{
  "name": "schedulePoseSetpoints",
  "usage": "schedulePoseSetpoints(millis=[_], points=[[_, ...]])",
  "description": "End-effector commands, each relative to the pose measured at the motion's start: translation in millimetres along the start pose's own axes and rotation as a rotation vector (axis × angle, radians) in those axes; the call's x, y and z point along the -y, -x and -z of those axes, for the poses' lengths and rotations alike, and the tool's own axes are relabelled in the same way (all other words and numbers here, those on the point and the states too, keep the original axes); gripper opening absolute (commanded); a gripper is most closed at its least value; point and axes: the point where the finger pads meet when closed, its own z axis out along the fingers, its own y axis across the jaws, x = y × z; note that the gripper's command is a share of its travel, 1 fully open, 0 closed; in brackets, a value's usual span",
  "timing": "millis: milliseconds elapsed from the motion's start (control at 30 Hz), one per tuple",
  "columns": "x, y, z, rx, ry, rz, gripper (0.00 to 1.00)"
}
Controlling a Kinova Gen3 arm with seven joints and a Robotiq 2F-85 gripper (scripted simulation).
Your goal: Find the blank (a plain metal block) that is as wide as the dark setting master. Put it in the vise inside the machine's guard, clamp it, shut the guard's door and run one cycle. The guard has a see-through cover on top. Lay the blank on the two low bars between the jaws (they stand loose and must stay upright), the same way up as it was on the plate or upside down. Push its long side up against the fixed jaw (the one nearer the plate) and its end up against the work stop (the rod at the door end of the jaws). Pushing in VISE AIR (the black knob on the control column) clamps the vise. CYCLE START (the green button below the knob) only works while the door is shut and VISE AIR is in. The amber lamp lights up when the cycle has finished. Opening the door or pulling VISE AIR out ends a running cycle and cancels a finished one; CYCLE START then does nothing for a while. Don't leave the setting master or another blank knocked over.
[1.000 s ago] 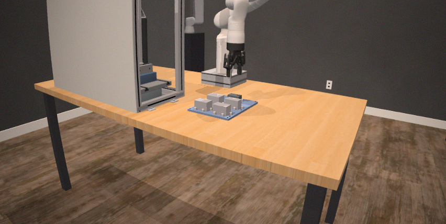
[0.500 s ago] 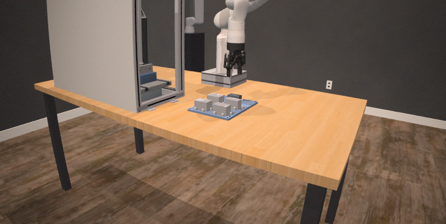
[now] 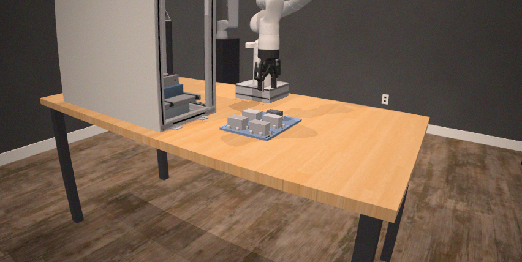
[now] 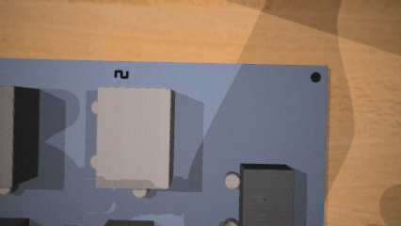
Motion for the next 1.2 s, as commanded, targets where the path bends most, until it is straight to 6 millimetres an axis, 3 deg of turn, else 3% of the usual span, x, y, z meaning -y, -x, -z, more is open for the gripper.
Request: schedulePoseSetpoints(millis=[0, 233, 400, 800, 967, 1167], points=[[6, -6, -1, -0.003, 0.011, -0.006, 1.00], [6, -6, -1, -0.003, 0.011, -0.006, 1.00], [55, -18, 3, -0.003, 0.011, -0.006, 1.00], [55, -18, 3, -0.003, 0.011, -0.006, 1.00], [104, -30, 6, -0.003, 0.011, -0.006, 1.00], [104, -30, 6, -0.003, 0.011, -0.006, 1.00]])
